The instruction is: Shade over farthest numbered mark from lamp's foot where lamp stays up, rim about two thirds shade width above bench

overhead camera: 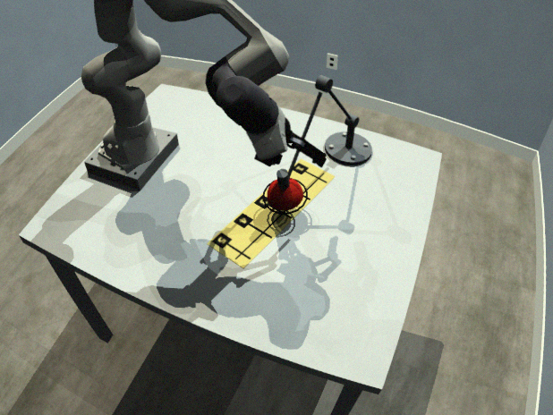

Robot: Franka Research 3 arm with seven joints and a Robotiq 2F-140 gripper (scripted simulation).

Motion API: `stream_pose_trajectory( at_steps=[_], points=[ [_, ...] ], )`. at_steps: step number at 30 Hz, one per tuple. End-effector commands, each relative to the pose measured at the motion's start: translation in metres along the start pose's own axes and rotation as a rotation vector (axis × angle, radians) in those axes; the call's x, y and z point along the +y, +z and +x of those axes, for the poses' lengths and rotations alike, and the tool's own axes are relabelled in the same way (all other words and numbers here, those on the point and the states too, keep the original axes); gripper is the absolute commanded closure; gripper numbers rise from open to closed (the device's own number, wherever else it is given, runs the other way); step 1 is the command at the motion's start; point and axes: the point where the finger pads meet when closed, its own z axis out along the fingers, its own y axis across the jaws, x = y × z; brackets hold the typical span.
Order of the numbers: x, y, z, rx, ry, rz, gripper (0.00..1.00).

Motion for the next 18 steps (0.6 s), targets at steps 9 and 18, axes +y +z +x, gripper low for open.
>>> stream_pose_trajectory(
  at_steps=[9, 18],
  points=[
    [0.0, 0.0, 0.0, 0.0, 0.0, 0.0, 0.0],
    [0.001, -0.03, 0.0, 0.0, 0.0, 0.0, 0.0]
  ],
)
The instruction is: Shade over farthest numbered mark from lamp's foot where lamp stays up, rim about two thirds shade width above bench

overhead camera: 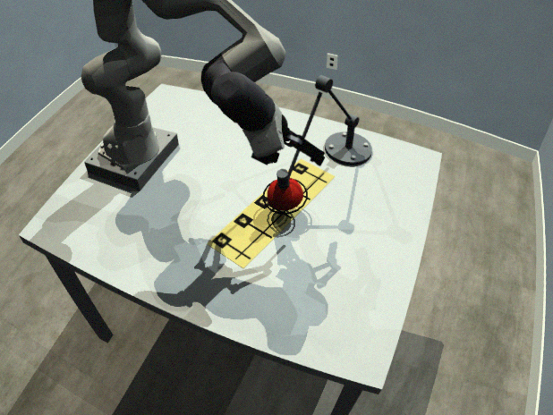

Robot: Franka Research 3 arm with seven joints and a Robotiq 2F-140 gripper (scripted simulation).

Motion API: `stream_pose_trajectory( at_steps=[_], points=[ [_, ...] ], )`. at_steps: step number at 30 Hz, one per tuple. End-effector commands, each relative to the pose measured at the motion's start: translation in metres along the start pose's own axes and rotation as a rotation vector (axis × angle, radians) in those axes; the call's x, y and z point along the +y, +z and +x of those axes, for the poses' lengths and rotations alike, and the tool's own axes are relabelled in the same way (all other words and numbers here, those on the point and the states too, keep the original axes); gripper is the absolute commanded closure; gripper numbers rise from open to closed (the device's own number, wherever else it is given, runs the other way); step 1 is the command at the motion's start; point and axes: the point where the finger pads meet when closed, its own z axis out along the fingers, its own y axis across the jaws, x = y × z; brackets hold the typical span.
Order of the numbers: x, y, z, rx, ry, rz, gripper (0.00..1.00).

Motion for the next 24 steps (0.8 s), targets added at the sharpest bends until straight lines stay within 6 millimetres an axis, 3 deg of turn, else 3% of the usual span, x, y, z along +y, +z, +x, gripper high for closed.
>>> stream_pose_trajectory(
  at_steps=[1, 24],
  points=[
    [0.002, -0.016, -0.001, -0.003, 0.005, -0.007, 0.0],
    [-0.002, -0.105, 0.001, 0.003, -0.004, 0.014, 0.0]
  ],
)
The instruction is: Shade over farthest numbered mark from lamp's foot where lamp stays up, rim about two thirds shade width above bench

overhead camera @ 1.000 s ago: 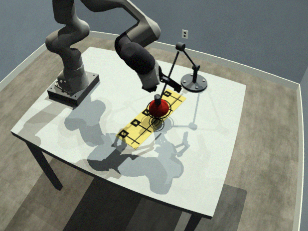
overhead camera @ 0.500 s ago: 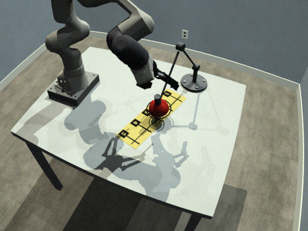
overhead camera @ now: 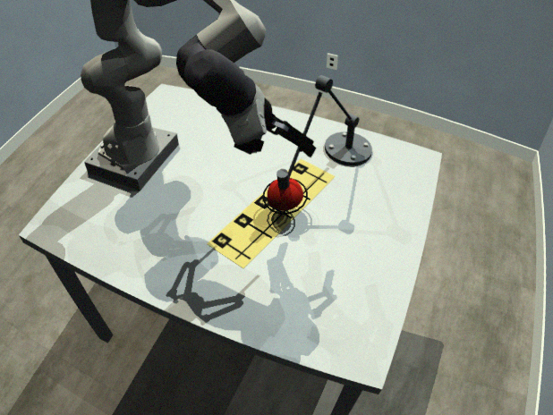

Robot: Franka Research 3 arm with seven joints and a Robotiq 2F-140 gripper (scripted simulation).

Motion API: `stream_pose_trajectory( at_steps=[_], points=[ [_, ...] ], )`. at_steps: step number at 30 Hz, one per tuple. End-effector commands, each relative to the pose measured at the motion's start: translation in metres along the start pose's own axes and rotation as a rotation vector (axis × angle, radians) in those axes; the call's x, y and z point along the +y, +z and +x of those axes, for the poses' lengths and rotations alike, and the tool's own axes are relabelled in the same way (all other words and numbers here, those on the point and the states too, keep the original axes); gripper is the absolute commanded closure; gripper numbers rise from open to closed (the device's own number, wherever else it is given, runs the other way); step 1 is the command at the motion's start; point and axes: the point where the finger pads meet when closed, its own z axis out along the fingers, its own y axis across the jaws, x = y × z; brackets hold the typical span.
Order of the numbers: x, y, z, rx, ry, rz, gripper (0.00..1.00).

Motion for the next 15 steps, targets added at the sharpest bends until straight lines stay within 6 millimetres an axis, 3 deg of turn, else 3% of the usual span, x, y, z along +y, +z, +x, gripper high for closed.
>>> stream_pose_trajectory(
  at_steps=[1, 15],
  points=[
    [0.0044, -0.0136, -0.0017, -0.003, 0.005, -0.013, 0.0],
    [-0.0002, -0.0114, 0.0001, 0.0, 0.0, 0.002, 0.0]
  ],
)
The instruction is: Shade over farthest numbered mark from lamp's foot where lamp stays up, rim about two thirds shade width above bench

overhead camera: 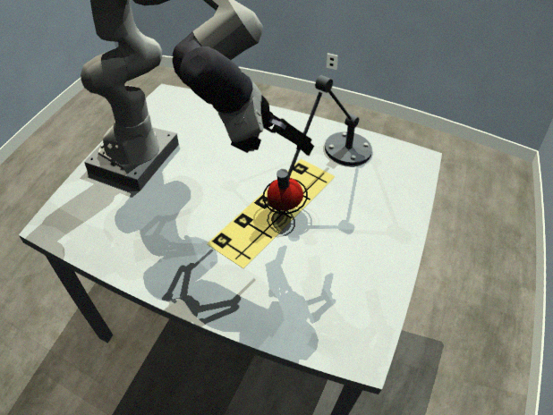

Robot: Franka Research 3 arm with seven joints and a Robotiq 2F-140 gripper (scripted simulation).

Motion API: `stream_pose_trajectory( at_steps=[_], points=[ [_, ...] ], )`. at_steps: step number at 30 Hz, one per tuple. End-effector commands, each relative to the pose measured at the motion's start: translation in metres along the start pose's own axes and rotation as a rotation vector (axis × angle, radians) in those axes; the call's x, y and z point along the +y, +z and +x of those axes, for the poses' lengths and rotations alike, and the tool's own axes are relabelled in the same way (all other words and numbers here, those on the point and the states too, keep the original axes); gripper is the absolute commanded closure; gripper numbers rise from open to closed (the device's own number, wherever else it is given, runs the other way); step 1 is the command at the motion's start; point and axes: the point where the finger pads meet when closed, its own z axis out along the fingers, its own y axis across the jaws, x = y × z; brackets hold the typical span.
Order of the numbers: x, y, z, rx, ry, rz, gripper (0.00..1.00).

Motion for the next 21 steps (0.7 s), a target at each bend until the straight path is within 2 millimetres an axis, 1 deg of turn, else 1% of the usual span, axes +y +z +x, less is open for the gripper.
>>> stream_pose_trajectory(
  at_steps=[1, 21],
  points=[
    [-0.0011, 0.0017, 0.0001, 0.001, 0.0, 0.003, 0.0],
    [-0.0005, 0.0009, 0.0006, 0.002, 0.0, 0.002, 0.0]
  ],
)
